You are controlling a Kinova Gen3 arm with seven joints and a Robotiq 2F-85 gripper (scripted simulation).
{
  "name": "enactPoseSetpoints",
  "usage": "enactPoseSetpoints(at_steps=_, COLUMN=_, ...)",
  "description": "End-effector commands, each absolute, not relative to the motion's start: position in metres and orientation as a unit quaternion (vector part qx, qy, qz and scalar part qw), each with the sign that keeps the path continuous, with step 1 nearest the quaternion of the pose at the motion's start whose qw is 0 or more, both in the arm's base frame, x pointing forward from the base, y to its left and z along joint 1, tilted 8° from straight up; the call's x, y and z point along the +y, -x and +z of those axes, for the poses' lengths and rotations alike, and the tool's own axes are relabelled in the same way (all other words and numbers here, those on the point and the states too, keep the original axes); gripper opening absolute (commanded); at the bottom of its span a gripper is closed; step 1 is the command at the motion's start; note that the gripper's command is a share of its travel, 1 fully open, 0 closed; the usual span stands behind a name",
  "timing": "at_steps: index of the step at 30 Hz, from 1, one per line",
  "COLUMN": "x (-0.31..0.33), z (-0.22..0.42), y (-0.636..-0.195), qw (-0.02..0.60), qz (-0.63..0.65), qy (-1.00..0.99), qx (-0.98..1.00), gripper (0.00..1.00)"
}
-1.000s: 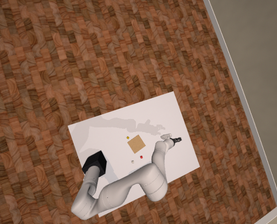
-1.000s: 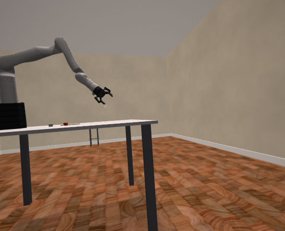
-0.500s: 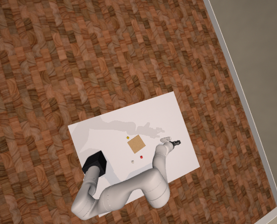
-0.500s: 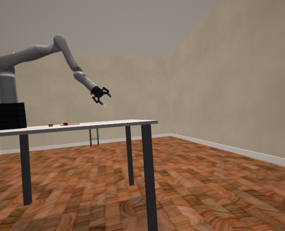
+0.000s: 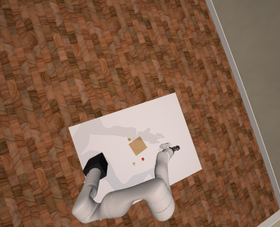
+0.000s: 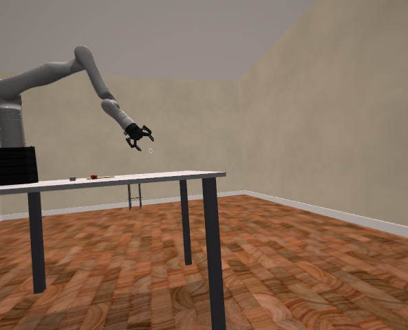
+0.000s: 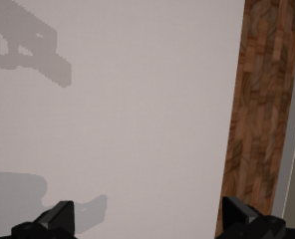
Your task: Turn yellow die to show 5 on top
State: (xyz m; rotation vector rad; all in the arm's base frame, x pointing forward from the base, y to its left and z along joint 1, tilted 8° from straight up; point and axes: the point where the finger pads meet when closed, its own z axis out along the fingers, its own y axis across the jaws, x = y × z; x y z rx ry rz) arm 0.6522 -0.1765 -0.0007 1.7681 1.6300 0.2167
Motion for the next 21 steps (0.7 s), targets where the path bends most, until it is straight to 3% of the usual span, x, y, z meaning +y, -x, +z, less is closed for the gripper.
enactPoseSetpoints(at_steps=1, x=-0.189, z=0.004, y=-0.646, qw=0.356, qz=0.082, qy=-0.691, qx=0.624, gripper=1.0)
enactPoseSetpoints(at_steps=17, x=-0.201, z=0.001, y=-0.623, qw=0.338, qz=0.069, qy=-0.696, qx=0.63, gripper=1.0)
enactPoseSetpoints(at_steps=18, x=-0.212, z=-0.002, y=-0.599, qw=0.319, qz=0.058, qy=-0.701, qx=0.635, gripper=1.0)
enactPoseSetpoints(at_steps=21, x=-0.212, z=-0.002, y=-0.599, qw=0.319, qz=0.058, qy=-0.701, qx=0.635, gripper=1.0)
